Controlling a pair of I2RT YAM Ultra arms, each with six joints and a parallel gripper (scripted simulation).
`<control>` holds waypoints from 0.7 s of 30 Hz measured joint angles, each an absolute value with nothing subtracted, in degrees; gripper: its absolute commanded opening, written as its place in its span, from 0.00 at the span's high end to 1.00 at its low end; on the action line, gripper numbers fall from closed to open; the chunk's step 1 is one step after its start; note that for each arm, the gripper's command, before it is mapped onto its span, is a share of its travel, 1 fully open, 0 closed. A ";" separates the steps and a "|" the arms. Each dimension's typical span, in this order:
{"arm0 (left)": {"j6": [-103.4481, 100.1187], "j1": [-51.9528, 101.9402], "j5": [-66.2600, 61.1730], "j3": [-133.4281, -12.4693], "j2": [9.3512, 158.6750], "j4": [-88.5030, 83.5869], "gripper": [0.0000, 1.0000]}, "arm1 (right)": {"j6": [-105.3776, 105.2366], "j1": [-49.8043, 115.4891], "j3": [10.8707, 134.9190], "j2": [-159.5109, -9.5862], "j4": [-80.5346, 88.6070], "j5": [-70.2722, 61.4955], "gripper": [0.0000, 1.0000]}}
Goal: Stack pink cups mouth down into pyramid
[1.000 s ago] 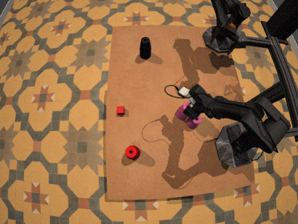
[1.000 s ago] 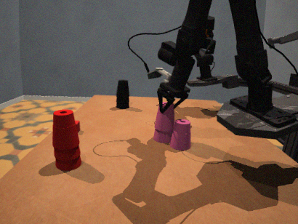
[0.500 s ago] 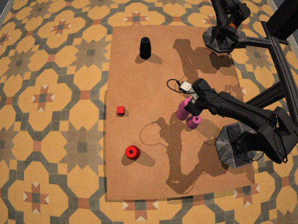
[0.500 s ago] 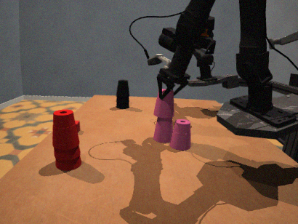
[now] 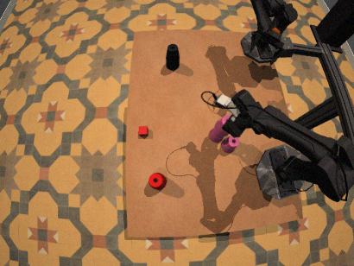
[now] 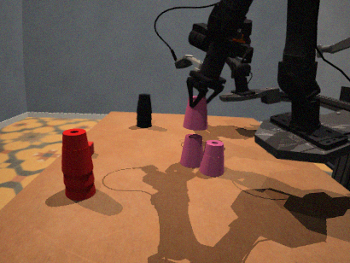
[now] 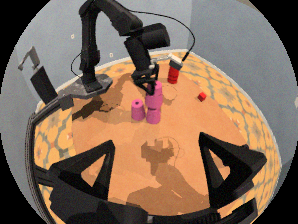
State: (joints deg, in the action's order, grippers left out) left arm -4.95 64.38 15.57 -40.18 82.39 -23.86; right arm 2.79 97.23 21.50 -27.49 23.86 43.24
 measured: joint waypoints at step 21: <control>-5.32 65.43 15.90 -32.75 75.59 -23.59 1.00 | 2.79 97.23 21.50 -27.49 23.86 43.24 0.00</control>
